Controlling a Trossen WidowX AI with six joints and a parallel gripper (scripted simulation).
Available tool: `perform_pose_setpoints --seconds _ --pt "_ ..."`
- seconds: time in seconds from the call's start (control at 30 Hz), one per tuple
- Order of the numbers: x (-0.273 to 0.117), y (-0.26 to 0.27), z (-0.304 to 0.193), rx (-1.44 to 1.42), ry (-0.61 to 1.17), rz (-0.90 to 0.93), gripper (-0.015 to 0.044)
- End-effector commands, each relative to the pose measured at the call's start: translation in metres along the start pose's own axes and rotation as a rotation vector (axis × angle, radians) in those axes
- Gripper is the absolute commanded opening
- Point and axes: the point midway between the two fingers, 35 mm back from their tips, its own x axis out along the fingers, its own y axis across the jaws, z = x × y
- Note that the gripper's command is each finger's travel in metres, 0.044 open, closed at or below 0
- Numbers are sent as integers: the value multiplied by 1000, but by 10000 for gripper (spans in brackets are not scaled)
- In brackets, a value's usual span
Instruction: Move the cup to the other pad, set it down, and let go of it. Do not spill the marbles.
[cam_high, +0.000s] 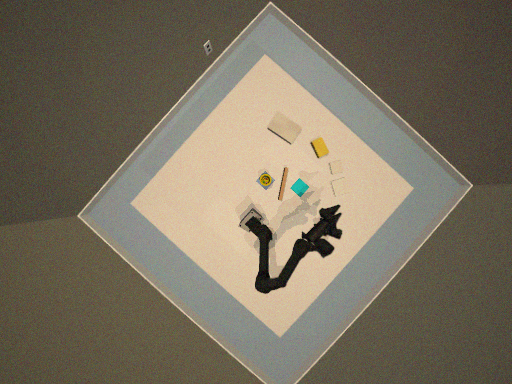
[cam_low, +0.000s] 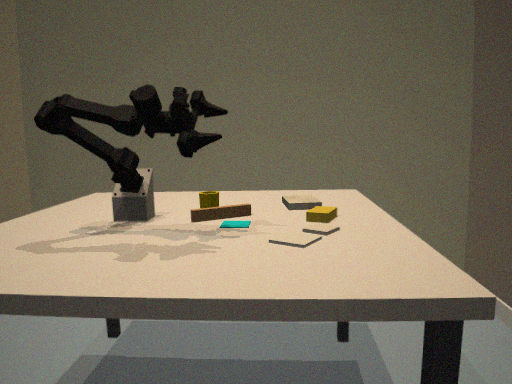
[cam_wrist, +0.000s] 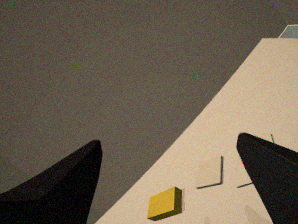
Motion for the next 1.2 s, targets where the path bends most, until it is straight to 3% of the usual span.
perform_pose_setpoints --seconds 0.0,0.27,0.57,0.73,0.9,1.17 --pt "2 1 -3 12 14 1 374" --pt "31 53 -146 413 590 -109 167" --pt "-26 98 -289 499 1069 -572 167" --pt "-75 102 -338 370 1125 -881 167" --pt "-120 94 -363 166 1010 -1130 167" --pt "-129 90 -366 101 949 -1180 167"
